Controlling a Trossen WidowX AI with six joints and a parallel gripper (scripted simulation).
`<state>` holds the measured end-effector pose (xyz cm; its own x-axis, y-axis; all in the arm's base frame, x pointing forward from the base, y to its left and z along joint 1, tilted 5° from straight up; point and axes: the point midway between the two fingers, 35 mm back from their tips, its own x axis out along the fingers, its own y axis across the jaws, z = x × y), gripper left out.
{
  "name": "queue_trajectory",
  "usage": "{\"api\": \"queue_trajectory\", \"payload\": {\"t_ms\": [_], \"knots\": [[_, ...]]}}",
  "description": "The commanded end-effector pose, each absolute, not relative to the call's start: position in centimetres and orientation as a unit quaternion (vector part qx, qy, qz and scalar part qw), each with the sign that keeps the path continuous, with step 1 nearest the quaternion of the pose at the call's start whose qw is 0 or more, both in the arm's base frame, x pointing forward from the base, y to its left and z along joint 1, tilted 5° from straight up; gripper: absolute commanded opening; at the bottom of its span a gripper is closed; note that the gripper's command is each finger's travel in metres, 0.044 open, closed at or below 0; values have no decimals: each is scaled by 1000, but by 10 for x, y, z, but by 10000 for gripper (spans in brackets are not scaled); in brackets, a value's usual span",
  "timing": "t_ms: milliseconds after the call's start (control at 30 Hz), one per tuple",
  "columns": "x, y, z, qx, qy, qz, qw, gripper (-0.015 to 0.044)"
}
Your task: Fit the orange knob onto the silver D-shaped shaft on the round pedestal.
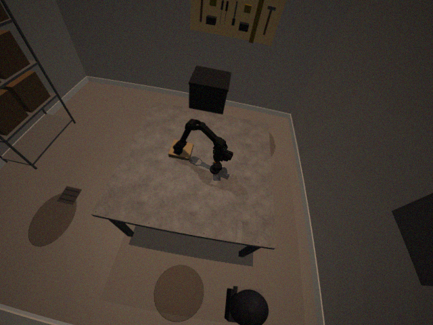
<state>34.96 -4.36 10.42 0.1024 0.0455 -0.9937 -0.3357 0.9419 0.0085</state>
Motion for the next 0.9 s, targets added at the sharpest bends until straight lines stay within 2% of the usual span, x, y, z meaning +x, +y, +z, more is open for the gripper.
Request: {"api": "queue_trajectory", "payload": {"t_ms": [0, 333, 867], "knots": [[350, -44, 108, -109, 657, 129, 735, 0], [351, -44, 108, -31, 667, 59, 742, 0], [349, -43, 103, -31, 667, 60, 742, 0]]}}
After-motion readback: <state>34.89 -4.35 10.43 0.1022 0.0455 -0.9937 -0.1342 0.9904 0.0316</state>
